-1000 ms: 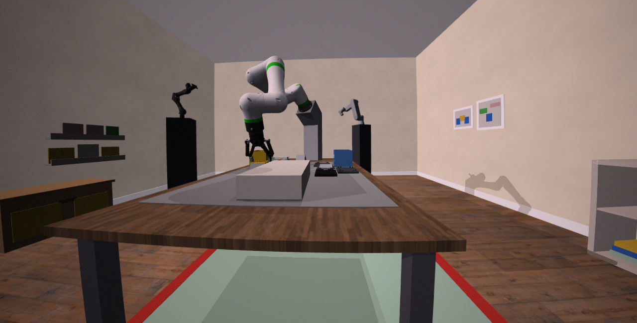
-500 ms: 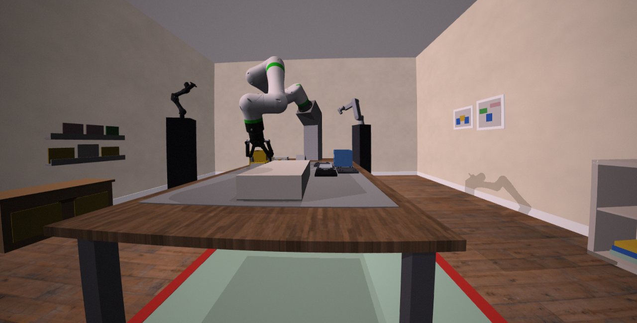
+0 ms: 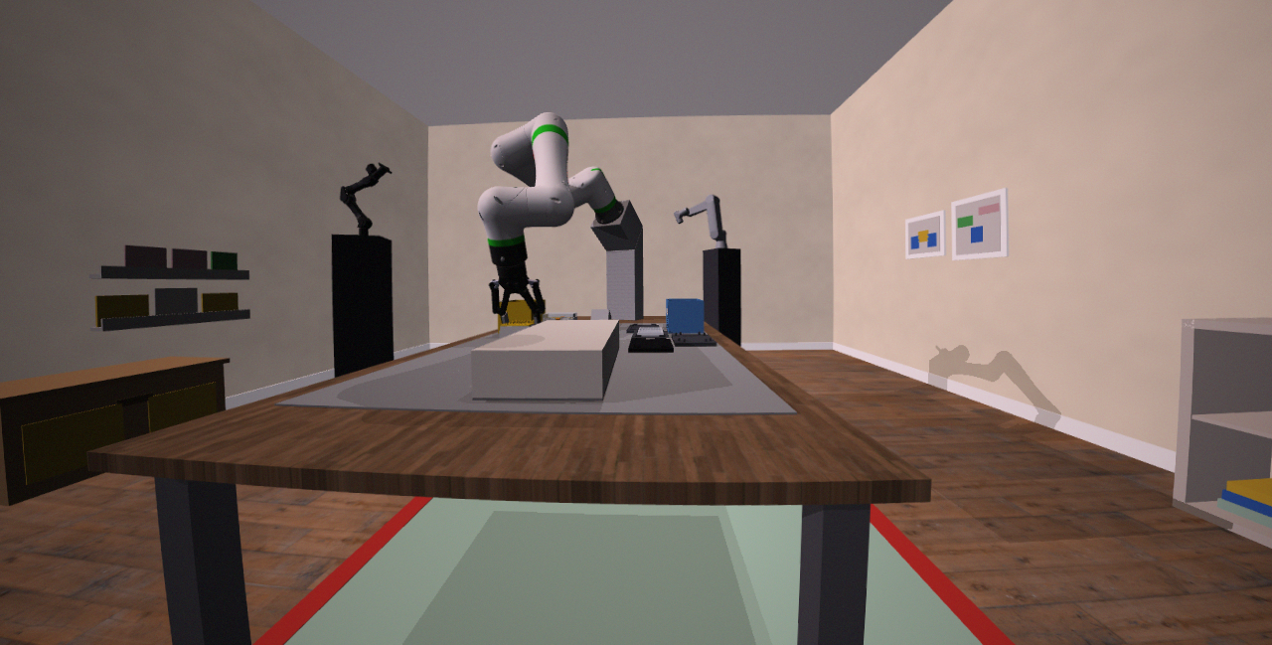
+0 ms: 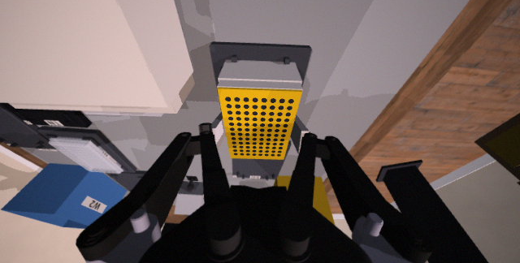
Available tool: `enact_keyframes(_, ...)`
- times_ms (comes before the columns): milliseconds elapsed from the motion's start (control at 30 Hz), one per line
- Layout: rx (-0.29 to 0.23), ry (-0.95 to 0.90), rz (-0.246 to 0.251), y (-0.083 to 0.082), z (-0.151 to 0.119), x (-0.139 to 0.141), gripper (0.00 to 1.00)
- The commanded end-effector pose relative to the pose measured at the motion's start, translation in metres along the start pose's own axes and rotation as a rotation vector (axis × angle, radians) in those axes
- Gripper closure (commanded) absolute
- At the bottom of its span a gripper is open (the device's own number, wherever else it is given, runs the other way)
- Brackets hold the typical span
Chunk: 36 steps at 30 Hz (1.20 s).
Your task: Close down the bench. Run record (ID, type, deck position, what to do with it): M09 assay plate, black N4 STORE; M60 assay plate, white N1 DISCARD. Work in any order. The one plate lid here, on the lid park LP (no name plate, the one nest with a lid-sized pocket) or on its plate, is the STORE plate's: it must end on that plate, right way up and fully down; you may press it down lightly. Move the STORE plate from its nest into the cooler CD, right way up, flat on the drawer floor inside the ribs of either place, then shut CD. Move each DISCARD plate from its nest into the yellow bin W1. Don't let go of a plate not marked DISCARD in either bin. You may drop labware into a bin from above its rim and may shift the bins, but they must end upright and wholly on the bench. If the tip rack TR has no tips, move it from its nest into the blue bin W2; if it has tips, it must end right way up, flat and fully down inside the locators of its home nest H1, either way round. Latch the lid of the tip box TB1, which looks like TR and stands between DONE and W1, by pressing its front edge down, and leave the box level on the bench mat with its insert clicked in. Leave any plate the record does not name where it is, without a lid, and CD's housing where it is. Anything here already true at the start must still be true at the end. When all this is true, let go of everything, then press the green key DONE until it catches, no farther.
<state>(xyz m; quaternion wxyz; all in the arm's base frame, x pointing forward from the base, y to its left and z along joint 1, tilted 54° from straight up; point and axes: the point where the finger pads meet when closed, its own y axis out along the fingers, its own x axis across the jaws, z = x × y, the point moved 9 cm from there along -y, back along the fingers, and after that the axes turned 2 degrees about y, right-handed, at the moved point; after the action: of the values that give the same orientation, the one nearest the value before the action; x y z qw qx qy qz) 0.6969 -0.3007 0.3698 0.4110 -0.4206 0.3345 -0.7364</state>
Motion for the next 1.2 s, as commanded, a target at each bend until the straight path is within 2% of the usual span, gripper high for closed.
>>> enact_keyframes(0,0.0,0.0,0.0,-0.0002,0.0001,0.0,0.43)
enact_keyframes(133,0.0,0.0,0.0,-0.0002,0.0001,0.0,0.45)
enact_keyframes(167,0.0,0.0,0.0,-0.0002,0.0001,0.0,1.0)
enact_keyframes(1167,0.0,0.0,0.0,-0.0009,-0.0002,0.0,1.0)
